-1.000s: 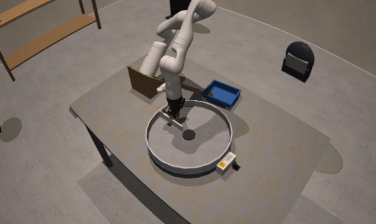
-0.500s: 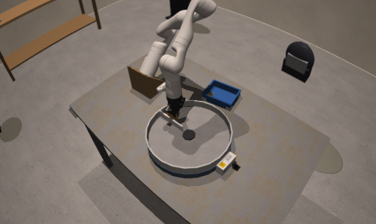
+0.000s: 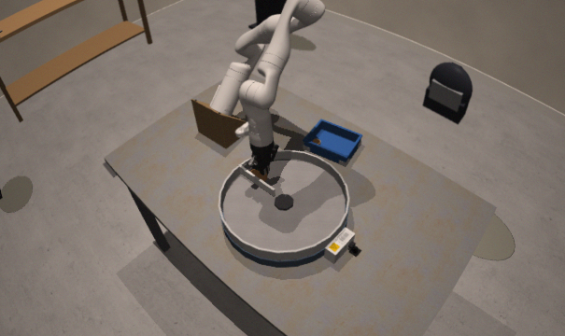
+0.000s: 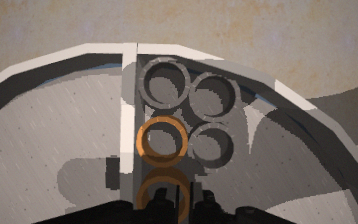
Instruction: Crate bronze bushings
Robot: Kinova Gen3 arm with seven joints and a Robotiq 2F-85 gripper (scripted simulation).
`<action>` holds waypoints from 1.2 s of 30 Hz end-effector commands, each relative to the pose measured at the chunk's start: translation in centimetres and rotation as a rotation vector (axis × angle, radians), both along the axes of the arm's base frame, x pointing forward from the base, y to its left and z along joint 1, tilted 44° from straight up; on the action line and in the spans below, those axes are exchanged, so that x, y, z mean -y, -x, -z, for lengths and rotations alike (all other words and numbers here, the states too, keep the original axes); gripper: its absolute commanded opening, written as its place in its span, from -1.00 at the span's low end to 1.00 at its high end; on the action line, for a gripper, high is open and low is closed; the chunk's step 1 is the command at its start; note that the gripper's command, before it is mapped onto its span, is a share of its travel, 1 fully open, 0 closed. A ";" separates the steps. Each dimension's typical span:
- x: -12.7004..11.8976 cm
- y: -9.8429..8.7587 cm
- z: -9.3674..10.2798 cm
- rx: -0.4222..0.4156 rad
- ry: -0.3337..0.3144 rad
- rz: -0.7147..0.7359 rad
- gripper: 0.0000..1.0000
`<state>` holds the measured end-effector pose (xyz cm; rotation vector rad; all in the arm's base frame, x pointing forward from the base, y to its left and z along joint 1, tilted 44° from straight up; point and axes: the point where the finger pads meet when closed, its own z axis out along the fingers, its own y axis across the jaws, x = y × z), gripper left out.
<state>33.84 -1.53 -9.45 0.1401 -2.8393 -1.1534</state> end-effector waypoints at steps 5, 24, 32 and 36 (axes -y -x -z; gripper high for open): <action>0.6 -0.1 -0.5 0.002 0.001 0.001 -1.00; 1.1 -0.2 -1.1 0.002 0.001 0.001 -1.00; 1.1 -0.2 -1.1 0.002 0.001 0.001 -1.00; 1.4 -0.2 -1.4 0.001 0.001 0.001 -1.00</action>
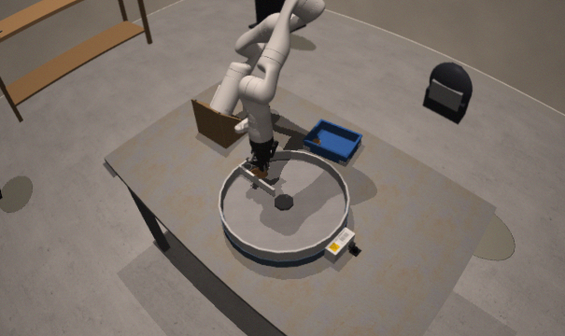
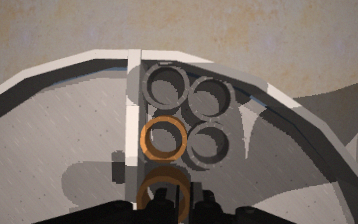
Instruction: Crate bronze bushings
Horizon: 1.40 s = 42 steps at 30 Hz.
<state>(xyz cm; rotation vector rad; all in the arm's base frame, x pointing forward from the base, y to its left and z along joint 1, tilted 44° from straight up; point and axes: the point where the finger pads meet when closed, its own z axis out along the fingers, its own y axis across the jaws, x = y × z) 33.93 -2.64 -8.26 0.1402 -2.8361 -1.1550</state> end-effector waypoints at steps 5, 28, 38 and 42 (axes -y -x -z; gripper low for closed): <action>0.5 -0.2 -0.4 0.004 0.003 0.002 -1.00; 1.0 -0.3 -1.0 0.004 0.003 0.002 -1.00; 2.2 -0.4 -2.2 0.004 0.003 0.002 -1.00; 2.2 -0.4 -2.2 0.004 0.003 0.002 -1.00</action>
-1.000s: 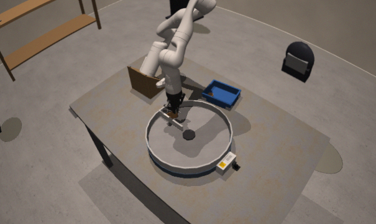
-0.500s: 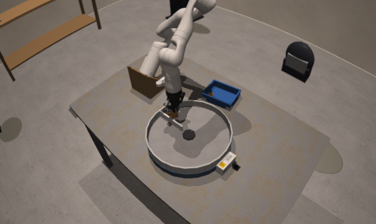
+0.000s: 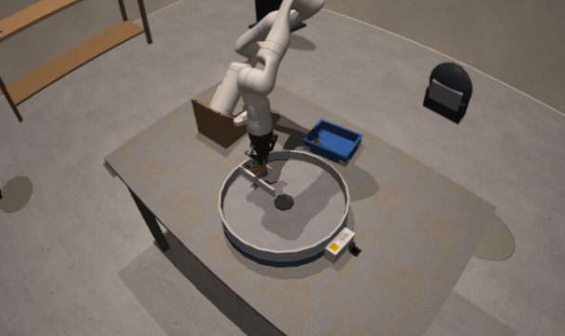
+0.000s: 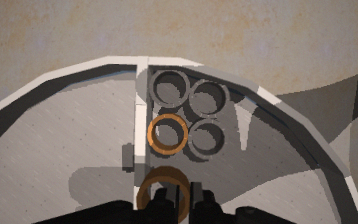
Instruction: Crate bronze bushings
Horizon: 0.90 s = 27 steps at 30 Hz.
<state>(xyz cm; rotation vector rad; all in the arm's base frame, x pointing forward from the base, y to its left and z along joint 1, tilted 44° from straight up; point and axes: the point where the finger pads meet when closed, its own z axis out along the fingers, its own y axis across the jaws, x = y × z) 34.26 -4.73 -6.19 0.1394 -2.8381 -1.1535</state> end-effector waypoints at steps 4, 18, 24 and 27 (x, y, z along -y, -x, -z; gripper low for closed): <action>0.1 -0.1 -0.1 0.003 0.002 0.001 -1.00; 1.3 -0.3 -1.3 0.003 0.002 0.001 -1.00; 0.5 -0.5 -2.0 0.003 0.002 0.001 -1.00; -1.9 -1.4 -4.1 0.003 0.002 0.001 -1.00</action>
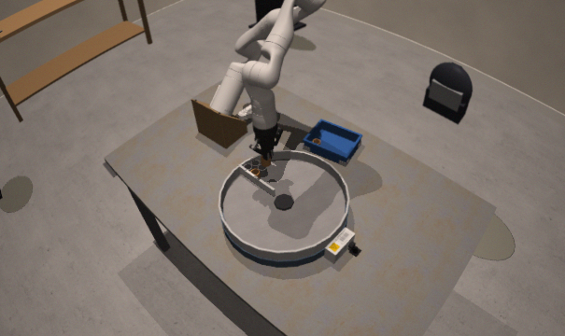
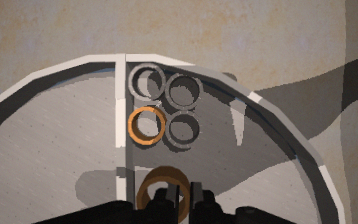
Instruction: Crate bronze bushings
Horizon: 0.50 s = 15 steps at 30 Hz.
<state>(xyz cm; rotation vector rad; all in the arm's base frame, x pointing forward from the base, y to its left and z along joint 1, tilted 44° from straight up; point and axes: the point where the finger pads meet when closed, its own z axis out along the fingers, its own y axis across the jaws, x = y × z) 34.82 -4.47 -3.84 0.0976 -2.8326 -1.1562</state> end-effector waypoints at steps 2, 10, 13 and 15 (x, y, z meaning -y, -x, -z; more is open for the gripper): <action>-2.4 -1.1 -2.5 0.018 0.003 -0.022 -1.00; -2.4 -1.1 -2.5 0.018 0.003 -0.022 -1.00; -2.4 -1.1 -2.5 0.018 0.003 -0.022 -1.00; -3.9 -1.6 -3.9 0.017 0.003 -0.021 -1.00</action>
